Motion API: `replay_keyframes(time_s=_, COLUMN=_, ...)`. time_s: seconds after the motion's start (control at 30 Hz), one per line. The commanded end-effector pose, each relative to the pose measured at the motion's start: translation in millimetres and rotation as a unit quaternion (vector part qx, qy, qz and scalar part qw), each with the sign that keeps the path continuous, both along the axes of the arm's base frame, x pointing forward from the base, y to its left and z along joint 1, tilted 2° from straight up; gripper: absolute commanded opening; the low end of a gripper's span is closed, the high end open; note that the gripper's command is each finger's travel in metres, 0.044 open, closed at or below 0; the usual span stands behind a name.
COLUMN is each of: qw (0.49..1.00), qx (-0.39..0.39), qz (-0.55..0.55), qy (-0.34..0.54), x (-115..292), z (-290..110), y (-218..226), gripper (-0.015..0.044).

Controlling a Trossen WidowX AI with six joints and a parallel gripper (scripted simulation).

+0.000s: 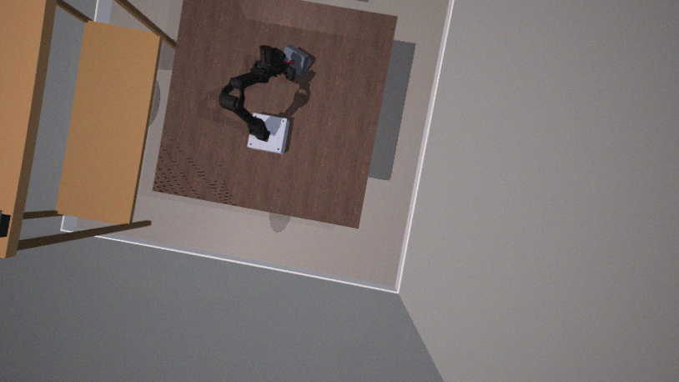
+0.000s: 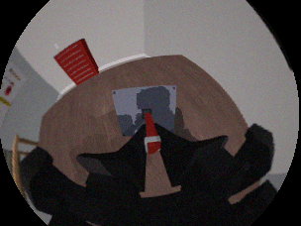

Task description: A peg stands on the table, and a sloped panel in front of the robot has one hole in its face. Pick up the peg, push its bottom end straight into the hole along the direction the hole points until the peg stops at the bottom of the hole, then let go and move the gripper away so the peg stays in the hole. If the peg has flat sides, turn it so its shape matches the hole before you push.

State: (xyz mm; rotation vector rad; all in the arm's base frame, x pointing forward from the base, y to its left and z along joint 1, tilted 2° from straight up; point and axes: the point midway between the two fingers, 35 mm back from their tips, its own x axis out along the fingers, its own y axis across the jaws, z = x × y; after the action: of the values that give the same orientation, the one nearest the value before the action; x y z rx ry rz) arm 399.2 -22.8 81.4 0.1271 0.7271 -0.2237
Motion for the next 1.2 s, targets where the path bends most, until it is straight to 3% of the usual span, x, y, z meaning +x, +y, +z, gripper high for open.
replay_keyframes(time_s=0.0, qw=1.000, qx=0.000, qz=0.000, qy=0.000, x=0.9, z=-0.5, y=0.0, gripper=0.0000)
replay_keyframes(time_s=1.17, qw=1.000, qx=0.000, qz=0.000, qy=-0.001, x=18.6, z=-15.8, y=-2.4, gripper=0.0000)
